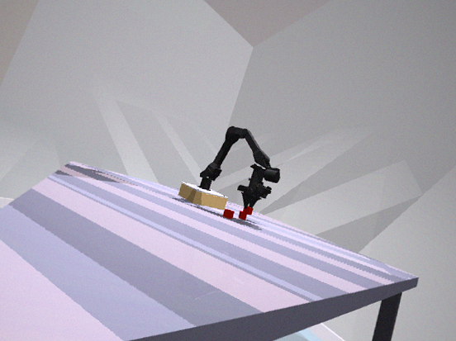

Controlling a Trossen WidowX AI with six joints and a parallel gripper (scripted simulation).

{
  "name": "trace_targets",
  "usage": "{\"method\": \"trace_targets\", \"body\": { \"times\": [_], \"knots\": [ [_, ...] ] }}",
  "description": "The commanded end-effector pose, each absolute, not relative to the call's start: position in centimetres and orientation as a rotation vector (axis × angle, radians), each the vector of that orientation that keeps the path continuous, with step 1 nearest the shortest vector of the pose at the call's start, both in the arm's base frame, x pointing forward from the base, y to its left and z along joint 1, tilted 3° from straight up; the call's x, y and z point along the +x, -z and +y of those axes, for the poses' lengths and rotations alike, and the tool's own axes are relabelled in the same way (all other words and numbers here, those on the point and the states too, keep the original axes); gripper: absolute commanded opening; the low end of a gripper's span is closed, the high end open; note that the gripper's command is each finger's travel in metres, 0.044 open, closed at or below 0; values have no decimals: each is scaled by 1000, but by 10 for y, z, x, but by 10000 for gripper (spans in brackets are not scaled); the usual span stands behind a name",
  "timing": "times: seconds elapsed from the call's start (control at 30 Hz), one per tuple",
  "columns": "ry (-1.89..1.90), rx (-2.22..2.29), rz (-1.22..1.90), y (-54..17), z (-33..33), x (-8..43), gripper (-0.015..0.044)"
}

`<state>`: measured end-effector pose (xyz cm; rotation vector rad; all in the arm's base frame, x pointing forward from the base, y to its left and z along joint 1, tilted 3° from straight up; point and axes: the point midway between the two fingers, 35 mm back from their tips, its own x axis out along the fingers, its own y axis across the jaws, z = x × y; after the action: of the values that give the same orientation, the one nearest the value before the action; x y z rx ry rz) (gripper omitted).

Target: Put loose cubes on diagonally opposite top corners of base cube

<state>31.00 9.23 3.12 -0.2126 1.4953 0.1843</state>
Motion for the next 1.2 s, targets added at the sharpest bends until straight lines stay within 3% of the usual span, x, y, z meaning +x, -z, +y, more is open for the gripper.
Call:
{"method": "trace_targets", "body": {
  "times": [0.0, 0.67, 0.7, 0.77, 1.17],
  "knots": [
    [-184, -212, 1492, -39, 93, 310, 205],
    [-185, -212, 1492, -61, 93, 309, 205],
    [-187, -216, 1495, -58, 91, 309, 231],
    [-195, -225, 1494, -62, 81, 313, 265],
    [-259, -315, 1482, -102, -22, 331, 265]
  ]
}}
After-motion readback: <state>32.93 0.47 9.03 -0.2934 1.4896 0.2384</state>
